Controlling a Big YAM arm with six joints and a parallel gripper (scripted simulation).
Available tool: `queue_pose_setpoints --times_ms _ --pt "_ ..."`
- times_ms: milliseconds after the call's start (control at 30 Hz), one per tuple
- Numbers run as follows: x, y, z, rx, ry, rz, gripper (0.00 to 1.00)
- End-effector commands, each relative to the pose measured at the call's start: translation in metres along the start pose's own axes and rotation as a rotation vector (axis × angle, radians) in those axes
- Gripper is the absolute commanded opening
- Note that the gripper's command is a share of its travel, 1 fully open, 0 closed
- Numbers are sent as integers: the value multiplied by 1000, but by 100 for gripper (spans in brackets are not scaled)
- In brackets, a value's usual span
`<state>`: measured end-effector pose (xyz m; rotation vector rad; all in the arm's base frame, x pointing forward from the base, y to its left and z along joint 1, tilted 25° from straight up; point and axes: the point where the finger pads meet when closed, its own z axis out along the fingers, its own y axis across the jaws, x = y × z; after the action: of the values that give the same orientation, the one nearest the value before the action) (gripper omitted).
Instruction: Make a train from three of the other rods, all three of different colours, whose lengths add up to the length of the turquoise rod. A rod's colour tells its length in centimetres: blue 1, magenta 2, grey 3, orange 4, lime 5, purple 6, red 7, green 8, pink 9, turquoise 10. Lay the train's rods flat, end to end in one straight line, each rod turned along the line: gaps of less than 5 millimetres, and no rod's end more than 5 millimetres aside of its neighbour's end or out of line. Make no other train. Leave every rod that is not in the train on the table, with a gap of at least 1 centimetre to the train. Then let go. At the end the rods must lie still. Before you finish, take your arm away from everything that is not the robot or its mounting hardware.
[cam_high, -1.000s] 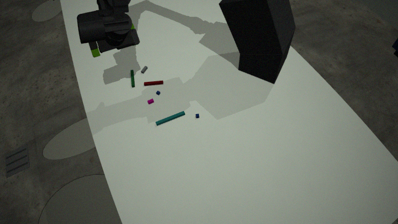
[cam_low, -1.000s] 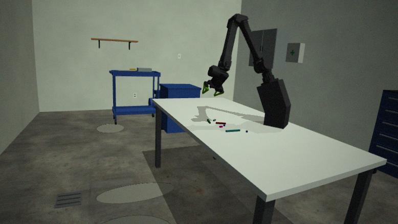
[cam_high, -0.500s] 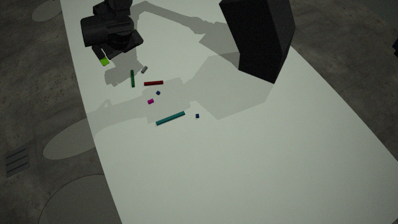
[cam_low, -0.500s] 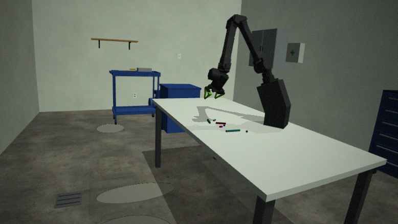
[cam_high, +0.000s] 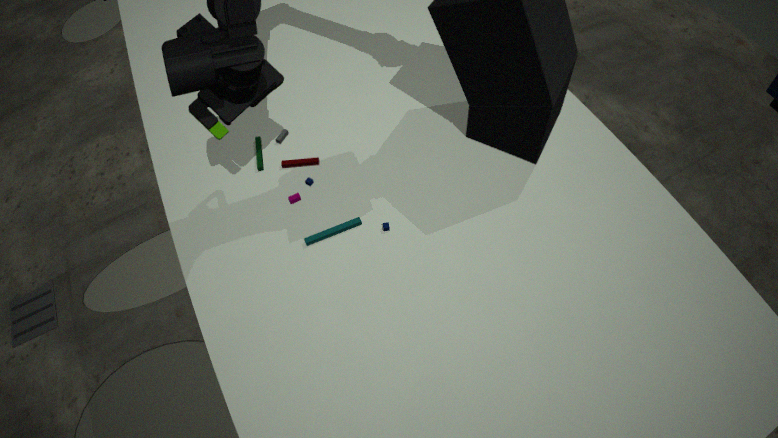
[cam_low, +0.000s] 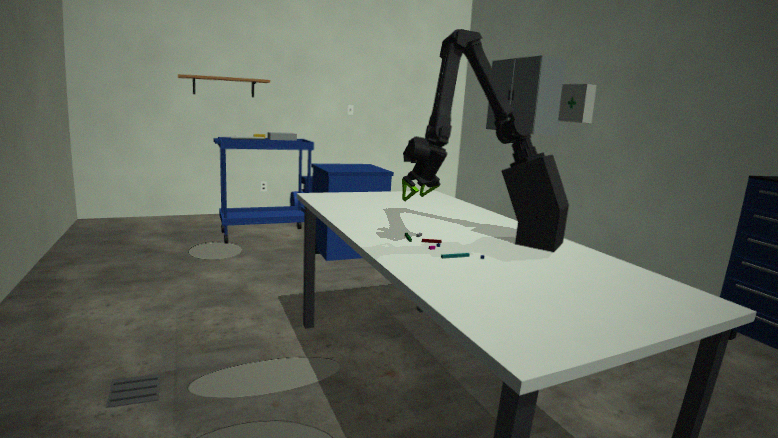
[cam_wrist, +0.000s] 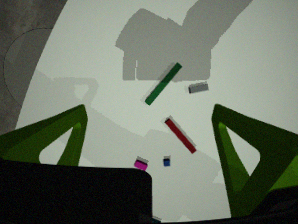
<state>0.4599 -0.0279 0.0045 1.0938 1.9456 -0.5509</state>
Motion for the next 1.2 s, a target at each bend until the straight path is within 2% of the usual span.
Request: queue_pose_setpoints --times_ms 0,167,200,400,433,633,667,867,900,1067,1100,1167 --pt "9 -10 10 23 35 -115 100" --pt "9 -6 8 17 32 -115 100" --pt "19 -12 14 12 80 -208 100" --pt "17 -8 13 6 76 -205 100" --pt "28 -13 18 -4 123 -300 100" --pt "27 -8 16 -13 118 -297 100" --pt "38 -15 22 -24 166 -391 100" --pt "37 -12 21 -28 162 -390 100" --pt "47 -17 25 -47 207 -479 100" --pt "45 -14 25 -50 204 -475 100" --pt "56 -19 28 -73 245 -563 100" --pt "55 -17 28 -75 243 -561 100"
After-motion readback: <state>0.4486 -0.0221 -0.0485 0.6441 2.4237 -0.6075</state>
